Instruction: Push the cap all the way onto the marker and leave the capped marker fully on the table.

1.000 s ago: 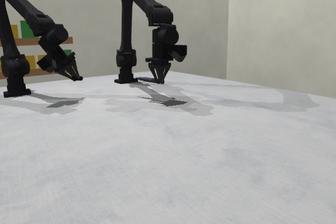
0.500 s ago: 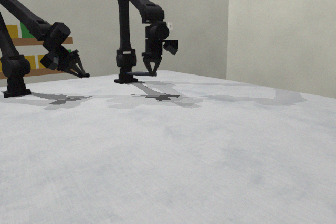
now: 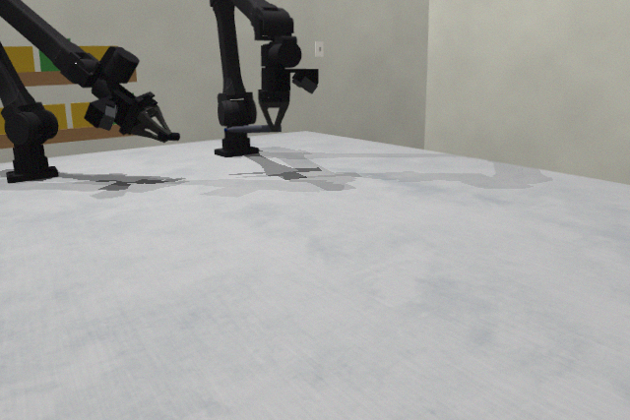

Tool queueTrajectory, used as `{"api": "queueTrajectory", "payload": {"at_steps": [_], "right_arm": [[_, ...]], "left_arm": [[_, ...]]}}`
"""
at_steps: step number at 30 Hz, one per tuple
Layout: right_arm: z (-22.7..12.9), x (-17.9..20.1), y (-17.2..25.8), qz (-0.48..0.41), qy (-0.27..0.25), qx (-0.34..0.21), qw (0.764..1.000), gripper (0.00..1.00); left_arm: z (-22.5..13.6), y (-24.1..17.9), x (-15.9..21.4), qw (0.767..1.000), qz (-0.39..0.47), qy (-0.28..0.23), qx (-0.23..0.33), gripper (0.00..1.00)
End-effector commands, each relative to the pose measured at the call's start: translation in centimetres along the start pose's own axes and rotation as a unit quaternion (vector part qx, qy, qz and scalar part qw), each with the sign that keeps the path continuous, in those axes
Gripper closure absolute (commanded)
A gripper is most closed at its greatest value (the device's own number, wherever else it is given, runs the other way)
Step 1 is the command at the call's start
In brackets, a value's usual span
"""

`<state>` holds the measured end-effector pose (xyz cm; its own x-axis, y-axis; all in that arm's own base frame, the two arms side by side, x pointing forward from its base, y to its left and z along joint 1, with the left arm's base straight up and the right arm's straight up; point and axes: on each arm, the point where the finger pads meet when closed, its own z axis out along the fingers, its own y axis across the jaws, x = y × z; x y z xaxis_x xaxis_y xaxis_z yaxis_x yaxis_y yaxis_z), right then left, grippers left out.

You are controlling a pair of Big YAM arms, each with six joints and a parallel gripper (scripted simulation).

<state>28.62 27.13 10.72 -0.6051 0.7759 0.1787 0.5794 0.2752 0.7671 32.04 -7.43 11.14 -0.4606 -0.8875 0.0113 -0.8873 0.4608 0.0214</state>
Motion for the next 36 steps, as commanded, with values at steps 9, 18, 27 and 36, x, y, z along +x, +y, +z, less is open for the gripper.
{"api": "queueTrajectory", "payload": {"at_steps": [9, 18, 27, 36], "right_arm": [[1.0, 3.5, 1.8, 0.033, -0.037, -0.109, 0.993, 0.88], [1.1, 5.7, 2.9, 0.048, -0.071, -0.185, 0.979, 0.88], [1.3, 7.1, 4.5, 0.056, -0.091, -0.23, 0.967, 0.88], [1.1, 6.7, 4.9, 0.059, -0.094, -0.233, 0.966, 0.88]], "left_arm": [[-2.1, 7.1, 1.1, 0.983, -0.181, -0.008, 0.015, 0.89], [-2.6, 7.8, 1.1, 0.983, -0.185, -0.008, 0.017, 0.89], [-2.7, 7.3, 1.1, 0.983, -0.182, -0.008, 0.018, 0.89], [-3.4, 6.3, 1.0, 0.981, -0.19, -0.008, 0.028, 0.89]]}}
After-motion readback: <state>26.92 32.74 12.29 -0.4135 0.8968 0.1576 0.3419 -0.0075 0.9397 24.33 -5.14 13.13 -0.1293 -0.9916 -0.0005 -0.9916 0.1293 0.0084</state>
